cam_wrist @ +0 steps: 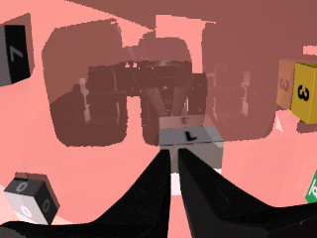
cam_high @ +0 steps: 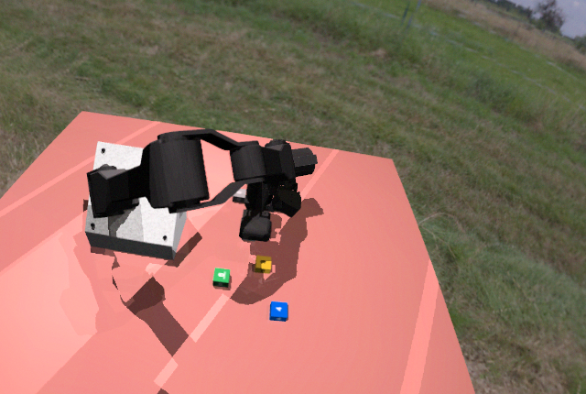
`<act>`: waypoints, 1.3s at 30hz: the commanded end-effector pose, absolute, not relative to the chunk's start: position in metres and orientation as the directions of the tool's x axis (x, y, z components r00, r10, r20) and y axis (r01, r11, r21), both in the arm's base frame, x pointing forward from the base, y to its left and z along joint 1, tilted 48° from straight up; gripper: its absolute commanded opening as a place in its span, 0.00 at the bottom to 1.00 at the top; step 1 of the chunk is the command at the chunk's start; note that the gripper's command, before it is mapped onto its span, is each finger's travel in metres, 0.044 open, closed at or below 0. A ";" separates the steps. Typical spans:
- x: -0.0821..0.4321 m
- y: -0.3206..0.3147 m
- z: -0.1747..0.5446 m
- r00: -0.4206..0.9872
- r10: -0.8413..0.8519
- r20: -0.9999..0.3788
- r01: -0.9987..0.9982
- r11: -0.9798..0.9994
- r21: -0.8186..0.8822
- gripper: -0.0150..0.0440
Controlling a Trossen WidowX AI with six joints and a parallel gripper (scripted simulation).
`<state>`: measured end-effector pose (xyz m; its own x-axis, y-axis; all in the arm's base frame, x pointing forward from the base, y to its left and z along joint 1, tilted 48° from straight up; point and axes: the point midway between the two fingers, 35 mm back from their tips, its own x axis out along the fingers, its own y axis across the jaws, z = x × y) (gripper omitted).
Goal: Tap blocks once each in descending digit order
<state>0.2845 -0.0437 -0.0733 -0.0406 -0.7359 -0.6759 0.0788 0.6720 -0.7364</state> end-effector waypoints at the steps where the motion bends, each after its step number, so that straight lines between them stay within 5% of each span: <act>1: 0.281 -0.046 -0.076 -0.052 -0.739 -0.672 0.068 0.668 -0.741 0.29; 20: 0.287 0.037 -0.001 -0.052 -0.735 -0.676 0.068 0.673 -0.737 0.29; 29: 0.255 0.109 -0.076 -0.051 -0.730 -0.681 0.068 0.678 -0.732 0.29; 39: 0.253 0.059 -0.123 -0.050 -0.732 -0.680 0.069 0.677 -0.733 0.29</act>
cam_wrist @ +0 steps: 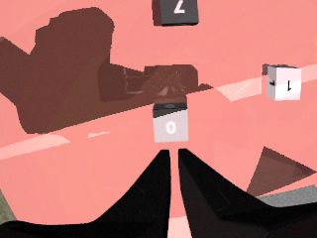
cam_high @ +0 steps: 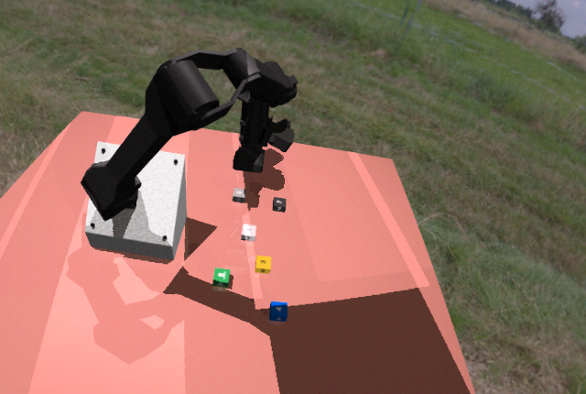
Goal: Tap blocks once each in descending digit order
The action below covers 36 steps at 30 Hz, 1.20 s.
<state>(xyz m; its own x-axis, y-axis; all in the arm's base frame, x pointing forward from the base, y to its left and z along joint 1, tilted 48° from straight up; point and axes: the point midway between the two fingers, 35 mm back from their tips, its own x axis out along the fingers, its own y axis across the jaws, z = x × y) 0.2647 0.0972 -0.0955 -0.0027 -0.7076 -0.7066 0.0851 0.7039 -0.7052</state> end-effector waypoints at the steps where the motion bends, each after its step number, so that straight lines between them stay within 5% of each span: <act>1: 0.251 0.051 -0.129 -0.051 -0.733 -0.679 0.069 0.675 -0.734 0.29; 36: 0.252 0.039 -0.140 -0.046 -0.731 -0.681 0.074 0.677 -0.732 0.29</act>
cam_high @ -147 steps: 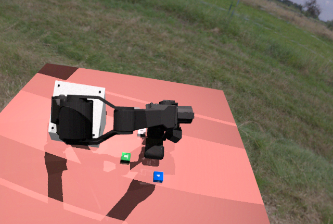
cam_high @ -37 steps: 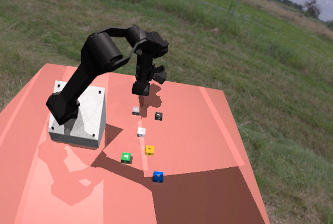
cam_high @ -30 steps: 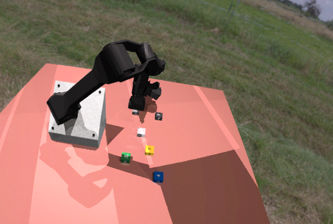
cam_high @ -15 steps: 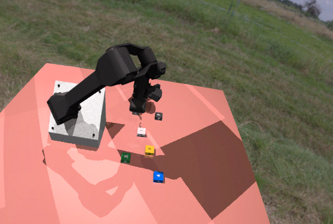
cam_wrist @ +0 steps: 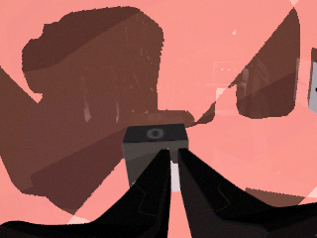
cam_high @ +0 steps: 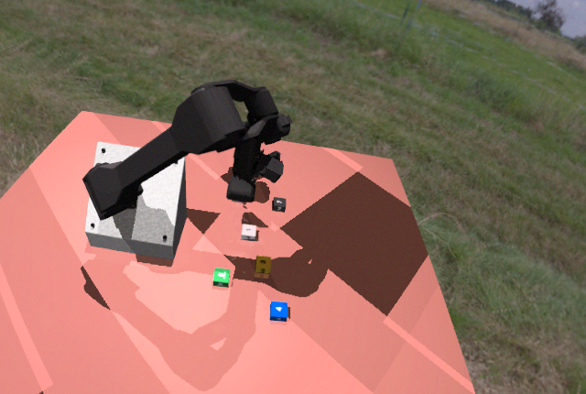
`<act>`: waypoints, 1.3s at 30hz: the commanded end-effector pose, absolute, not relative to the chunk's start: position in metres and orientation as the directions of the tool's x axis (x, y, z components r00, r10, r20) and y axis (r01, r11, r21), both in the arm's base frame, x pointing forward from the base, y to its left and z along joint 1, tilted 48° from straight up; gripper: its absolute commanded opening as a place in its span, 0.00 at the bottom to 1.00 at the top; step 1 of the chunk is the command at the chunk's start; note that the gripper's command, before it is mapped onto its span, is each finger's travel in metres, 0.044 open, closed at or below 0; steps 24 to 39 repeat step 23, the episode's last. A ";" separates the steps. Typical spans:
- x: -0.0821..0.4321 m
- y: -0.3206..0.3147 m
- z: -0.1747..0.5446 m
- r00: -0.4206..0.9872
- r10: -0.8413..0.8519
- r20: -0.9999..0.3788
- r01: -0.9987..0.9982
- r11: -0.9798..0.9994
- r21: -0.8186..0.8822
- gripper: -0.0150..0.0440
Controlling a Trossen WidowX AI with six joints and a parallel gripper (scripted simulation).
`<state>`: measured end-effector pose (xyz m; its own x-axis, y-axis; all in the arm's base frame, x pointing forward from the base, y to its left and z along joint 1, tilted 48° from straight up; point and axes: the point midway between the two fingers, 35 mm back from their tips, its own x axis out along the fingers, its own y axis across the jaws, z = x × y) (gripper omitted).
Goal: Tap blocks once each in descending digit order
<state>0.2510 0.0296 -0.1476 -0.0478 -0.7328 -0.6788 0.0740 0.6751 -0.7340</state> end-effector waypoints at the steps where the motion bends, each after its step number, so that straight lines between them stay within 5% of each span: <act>1: 0.251 0.046 -0.133 -0.050 -0.732 -0.679 0.070 0.676 -0.734 0.29; 5: 0.251 0.049 -0.131 -0.051 -0.733 -0.678 0.069 0.675 -0.734 0.29; 14: 0.259 0.140 -0.119 -0.050 -0.727 -0.685 0.069 0.682 -0.728 0.69; 20: 0.258 0.148 -0.117 -0.050 -0.727 -0.685 0.070 0.681 -0.729 0.93; 39: 0.258 0.148 -0.117 -0.050 -0.727 -0.685 0.070 0.681 -0.729 0.93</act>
